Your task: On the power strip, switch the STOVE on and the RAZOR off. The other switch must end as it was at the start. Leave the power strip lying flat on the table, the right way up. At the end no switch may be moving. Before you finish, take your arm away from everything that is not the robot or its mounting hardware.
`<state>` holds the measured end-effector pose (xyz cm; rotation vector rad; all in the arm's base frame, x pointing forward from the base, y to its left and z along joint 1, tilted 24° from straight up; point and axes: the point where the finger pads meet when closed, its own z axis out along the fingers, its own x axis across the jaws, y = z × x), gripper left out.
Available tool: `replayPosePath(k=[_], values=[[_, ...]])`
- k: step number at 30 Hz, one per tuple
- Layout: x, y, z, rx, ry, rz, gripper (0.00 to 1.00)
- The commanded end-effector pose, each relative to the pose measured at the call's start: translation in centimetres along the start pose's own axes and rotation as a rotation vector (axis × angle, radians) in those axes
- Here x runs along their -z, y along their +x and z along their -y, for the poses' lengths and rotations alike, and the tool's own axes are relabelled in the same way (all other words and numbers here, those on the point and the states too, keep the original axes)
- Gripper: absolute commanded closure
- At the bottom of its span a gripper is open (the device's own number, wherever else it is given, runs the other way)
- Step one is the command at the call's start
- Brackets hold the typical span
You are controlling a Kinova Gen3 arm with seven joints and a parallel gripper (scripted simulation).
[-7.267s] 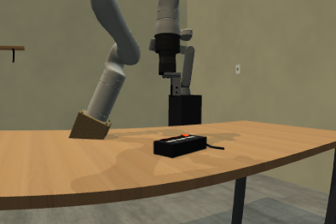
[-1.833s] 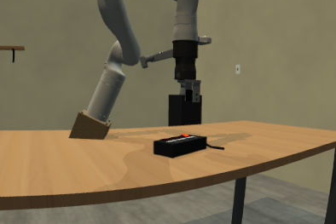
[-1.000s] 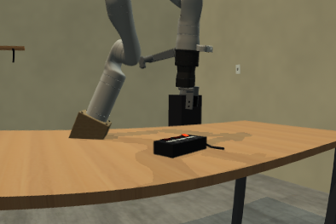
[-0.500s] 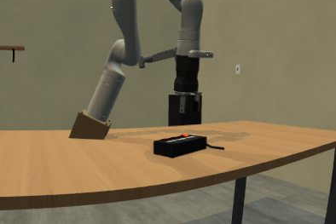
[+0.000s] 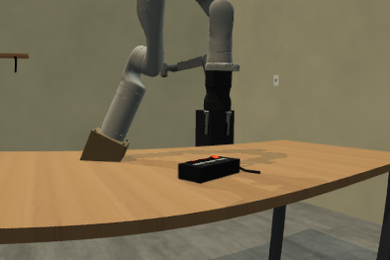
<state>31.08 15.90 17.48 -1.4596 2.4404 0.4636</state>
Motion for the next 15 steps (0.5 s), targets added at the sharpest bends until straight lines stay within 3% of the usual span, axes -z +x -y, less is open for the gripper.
replayPosePath(k=[1,11,15], values=[[-0.07,0.36,0.22,-0.076,0.027,-0.01,0.0],[-0.5,0.79,0.54,-0.427,0.065,0.022,0.0],[-0.55,0.86,0.62,-0.483,0.072,0.029,0.0]])
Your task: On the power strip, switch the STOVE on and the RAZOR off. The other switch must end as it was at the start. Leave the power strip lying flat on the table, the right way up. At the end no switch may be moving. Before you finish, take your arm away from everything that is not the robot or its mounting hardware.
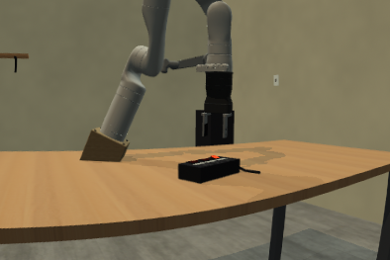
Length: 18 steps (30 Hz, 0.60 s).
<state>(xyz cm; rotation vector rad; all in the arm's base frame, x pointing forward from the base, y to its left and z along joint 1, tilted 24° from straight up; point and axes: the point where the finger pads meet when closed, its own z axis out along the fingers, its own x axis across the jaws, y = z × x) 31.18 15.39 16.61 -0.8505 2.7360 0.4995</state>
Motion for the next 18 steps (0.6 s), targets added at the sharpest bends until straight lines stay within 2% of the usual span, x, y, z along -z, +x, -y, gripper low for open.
replayPosePath(k=[1,10,18], values=[[0.02,0.07,0.3,-0.046,0.021,0.004,0.0],[-0.1,0.08,0.66,-0.223,0.04,0.031,0.0],[-0.12,0.06,0.8,-0.284,0.046,0.042,0.0]])
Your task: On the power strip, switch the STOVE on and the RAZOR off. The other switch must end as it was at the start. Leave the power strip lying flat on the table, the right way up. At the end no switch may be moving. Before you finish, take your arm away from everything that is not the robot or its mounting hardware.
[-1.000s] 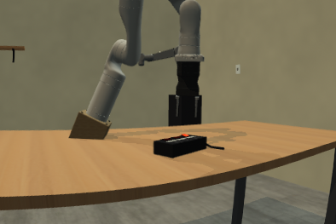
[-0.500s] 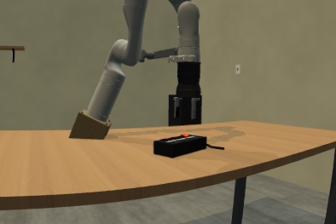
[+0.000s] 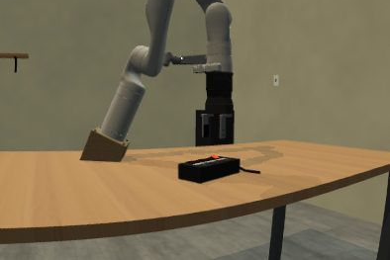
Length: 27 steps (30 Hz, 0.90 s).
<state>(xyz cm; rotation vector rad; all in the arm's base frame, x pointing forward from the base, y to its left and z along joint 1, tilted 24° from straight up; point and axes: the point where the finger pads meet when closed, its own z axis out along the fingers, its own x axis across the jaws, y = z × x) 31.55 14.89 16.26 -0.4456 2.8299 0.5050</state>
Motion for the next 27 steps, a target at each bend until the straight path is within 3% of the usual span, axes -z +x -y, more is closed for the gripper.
replayPosePath(k=[1,14,15,27], values=[[0.03,-0.03,0.12,-0.012,0.007,0.004,0.0],[0.02,-0.06,0.17,-0.035,0.009,0.008,0.0],[0.02,-0.06,0.17,-0.035,0.009,0.008,1.0],[0.02,-0.06,0.17,-0.035,0.009,0.008,1.0]])
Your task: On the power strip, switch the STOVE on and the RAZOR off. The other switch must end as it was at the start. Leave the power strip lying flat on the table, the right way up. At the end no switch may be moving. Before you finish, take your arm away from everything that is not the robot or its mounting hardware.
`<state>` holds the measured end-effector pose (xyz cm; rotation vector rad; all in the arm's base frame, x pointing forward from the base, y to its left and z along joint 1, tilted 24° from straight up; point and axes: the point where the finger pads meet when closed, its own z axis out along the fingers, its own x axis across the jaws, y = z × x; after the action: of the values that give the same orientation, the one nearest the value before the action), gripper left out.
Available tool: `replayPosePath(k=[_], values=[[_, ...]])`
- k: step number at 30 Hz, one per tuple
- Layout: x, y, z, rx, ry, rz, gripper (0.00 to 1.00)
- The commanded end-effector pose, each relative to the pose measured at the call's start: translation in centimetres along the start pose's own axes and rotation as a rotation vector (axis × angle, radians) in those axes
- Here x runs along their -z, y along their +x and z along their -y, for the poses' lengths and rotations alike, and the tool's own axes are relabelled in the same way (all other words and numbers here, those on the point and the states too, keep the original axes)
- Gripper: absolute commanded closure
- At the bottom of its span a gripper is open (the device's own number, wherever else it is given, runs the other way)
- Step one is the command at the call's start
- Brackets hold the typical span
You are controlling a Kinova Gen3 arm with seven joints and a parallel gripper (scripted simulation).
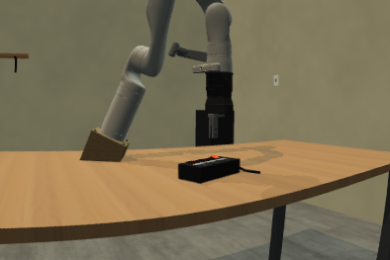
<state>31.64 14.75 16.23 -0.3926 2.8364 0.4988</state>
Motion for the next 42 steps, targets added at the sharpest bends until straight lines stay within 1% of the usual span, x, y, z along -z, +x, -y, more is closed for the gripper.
replayPosePath(k=[1,27,42], values=[[0.01,-0.03,0.0,0.0,0.0,0.001,1.0],[-0.02,-0.03,0.0,0.0,0.0,0.001,1.0],[-0.84,-0.04,0.0,0.0,-0.001,0.0,1.0]])
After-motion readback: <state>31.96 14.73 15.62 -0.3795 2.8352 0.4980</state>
